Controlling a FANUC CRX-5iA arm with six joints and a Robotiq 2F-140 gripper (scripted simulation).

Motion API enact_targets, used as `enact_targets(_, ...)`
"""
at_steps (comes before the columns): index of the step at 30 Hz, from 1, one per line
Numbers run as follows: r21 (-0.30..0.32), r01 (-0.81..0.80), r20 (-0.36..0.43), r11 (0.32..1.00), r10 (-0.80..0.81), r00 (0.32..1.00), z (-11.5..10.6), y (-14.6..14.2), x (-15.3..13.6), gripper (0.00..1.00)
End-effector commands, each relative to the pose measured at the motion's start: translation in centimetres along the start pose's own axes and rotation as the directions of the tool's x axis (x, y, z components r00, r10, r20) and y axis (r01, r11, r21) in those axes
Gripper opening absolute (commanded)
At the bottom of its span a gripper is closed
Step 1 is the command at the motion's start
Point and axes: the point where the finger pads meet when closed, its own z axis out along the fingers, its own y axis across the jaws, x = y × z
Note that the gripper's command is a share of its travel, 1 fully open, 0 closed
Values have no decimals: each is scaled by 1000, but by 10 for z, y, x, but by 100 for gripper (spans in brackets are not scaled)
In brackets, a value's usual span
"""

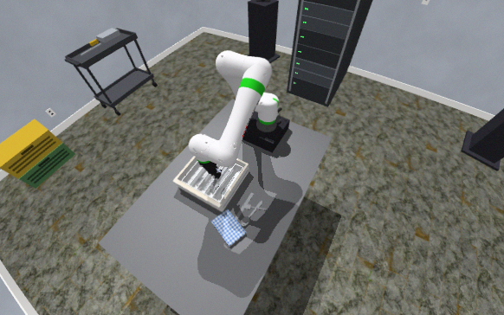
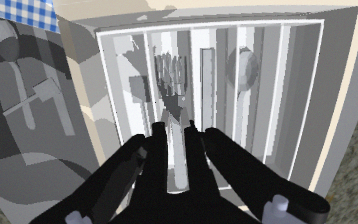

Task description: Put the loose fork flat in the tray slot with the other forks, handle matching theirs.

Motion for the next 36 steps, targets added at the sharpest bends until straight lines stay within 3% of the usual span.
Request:
enact_targets(1, 0, 0, -1, 1000, 0, 1000, 6, 0, 1, 2)
enact_targets(16, 0, 0, -1, 1000, 0, 1000, 45, 0, 5, 2)
enact_targets(36, 0, 0, -1, 1000, 0, 1000, 54, 0, 6, 2)
